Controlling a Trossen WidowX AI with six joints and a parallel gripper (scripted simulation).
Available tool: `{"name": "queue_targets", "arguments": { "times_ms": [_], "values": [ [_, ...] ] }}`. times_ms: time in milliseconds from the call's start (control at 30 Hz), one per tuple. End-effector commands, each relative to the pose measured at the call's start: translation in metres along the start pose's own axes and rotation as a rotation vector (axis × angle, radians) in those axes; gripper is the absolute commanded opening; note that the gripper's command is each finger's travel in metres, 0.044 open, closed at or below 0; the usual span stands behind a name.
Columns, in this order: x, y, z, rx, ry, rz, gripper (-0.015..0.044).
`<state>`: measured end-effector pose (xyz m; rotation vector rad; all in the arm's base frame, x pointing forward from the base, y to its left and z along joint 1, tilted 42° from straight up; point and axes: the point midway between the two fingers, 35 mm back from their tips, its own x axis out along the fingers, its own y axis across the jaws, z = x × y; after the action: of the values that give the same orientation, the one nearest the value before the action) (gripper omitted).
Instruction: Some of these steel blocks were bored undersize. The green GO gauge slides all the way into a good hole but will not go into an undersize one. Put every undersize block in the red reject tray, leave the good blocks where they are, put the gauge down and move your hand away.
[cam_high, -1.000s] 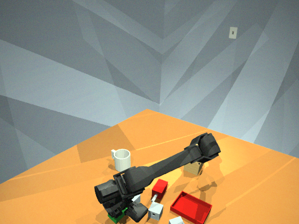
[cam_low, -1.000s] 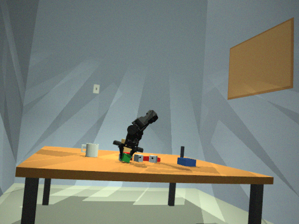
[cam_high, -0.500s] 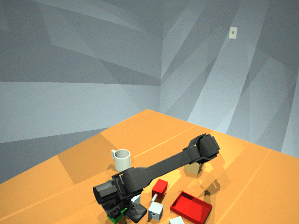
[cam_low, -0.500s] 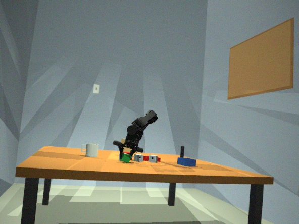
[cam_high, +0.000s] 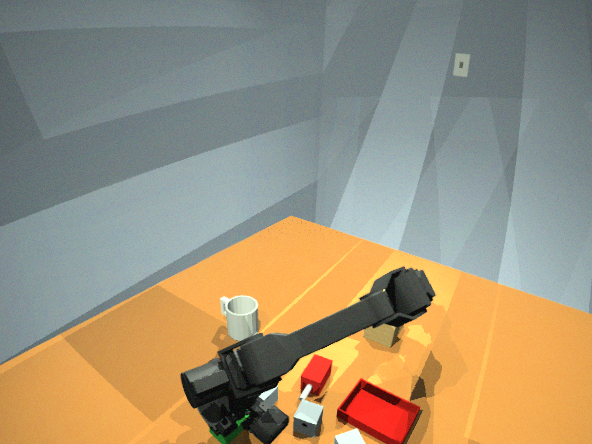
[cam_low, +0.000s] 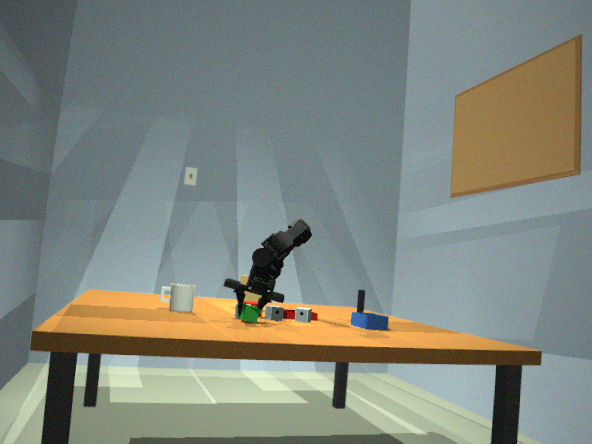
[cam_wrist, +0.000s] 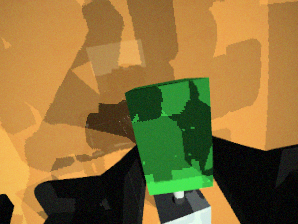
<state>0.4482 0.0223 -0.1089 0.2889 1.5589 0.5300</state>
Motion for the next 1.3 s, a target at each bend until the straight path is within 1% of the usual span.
{"name": "queue_targets", "arguments": {
  "times_ms": [0,1267],
  "values": [
    [-0.002,0.000,0.005,0.001,-0.008,-0.004,0.0000],
    [-0.002,0.001,0.019,0.001,-0.007,-0.004,0.0000]
  ]
}}
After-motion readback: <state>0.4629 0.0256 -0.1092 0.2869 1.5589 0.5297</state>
